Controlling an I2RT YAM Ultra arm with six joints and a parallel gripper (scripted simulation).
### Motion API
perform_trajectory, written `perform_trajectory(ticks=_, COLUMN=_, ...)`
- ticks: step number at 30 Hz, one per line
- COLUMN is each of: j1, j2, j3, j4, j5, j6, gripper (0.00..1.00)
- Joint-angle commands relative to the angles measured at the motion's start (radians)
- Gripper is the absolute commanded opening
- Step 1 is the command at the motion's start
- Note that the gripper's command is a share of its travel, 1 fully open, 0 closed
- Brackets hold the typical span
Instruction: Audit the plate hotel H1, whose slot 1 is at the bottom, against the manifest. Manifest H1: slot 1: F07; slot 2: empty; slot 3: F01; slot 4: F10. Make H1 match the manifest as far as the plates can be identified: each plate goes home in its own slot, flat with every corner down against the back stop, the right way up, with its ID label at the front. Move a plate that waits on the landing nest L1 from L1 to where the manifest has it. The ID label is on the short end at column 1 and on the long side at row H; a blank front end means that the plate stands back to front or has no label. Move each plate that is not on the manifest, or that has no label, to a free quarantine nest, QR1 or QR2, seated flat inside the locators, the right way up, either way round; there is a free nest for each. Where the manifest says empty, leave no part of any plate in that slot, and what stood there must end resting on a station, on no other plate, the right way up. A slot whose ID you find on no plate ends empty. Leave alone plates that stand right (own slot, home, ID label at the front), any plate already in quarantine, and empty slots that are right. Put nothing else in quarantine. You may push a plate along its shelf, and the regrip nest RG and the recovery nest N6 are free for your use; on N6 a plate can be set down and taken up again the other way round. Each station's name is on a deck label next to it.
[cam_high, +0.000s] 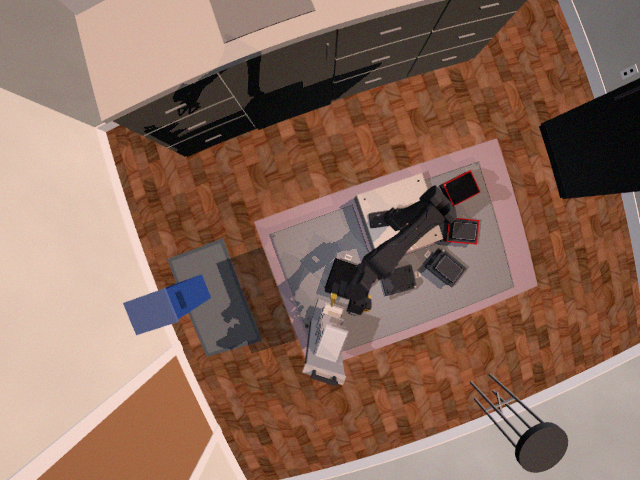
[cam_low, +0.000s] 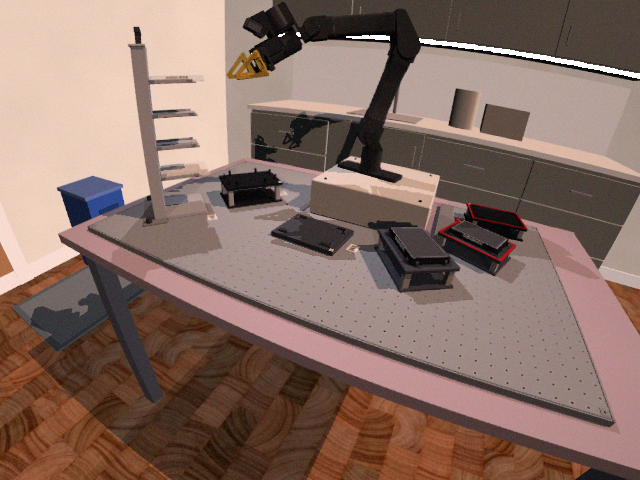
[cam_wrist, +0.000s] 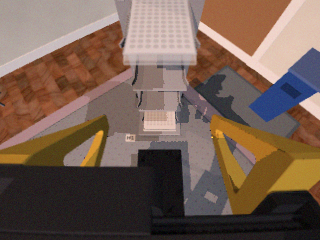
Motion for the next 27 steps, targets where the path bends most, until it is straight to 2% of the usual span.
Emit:
perform_trajectory(ticks=1, j1=0.006, j2=0.005, j3=0.015, j4=0.013, j5=0.007, j6=0.01, gripper=1.0)
perform_trajectory(ticks=27, j1=0.051, j2=0.103, j3=0.08, j4=0.058, j5=0.045, j6=0.036, gripper=1.0)
